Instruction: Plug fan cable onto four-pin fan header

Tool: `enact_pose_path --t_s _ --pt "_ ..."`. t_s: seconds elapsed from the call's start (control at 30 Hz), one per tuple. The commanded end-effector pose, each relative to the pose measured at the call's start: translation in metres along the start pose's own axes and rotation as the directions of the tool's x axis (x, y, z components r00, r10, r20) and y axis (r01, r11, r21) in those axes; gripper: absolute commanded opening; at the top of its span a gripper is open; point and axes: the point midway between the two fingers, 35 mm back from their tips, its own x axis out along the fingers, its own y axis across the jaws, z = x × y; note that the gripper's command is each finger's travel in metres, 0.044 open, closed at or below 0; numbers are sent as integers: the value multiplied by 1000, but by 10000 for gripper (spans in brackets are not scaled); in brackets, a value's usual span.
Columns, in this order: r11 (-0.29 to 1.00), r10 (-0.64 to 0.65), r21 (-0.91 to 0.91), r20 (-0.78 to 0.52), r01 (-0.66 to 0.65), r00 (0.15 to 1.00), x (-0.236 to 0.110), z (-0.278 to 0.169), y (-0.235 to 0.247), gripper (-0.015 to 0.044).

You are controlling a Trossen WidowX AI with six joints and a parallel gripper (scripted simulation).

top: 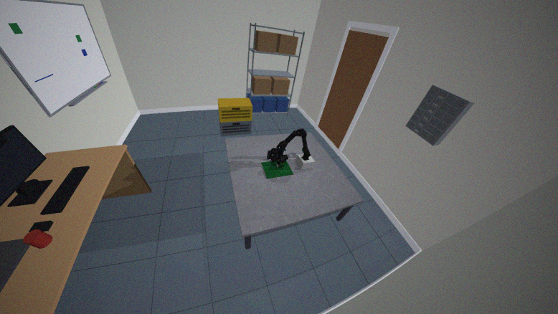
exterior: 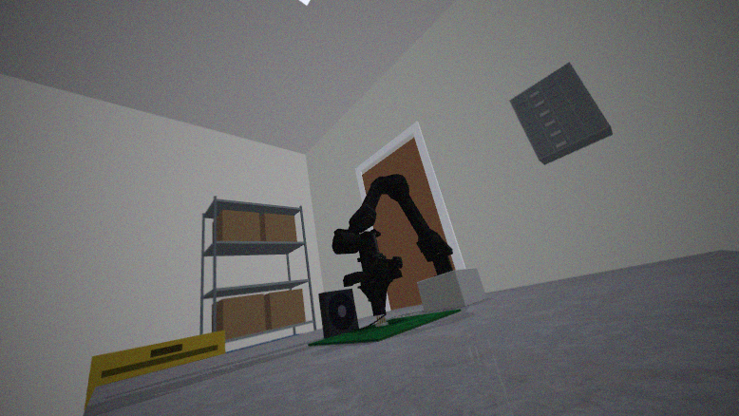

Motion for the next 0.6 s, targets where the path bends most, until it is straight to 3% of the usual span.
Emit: enact_pose_path --t_s 0.0,0.57 --pt "1000 -3 5 0 3 1000 1 0 -1 0" --pt "1000 -3 2 0 3 1000 5 0 0 0"
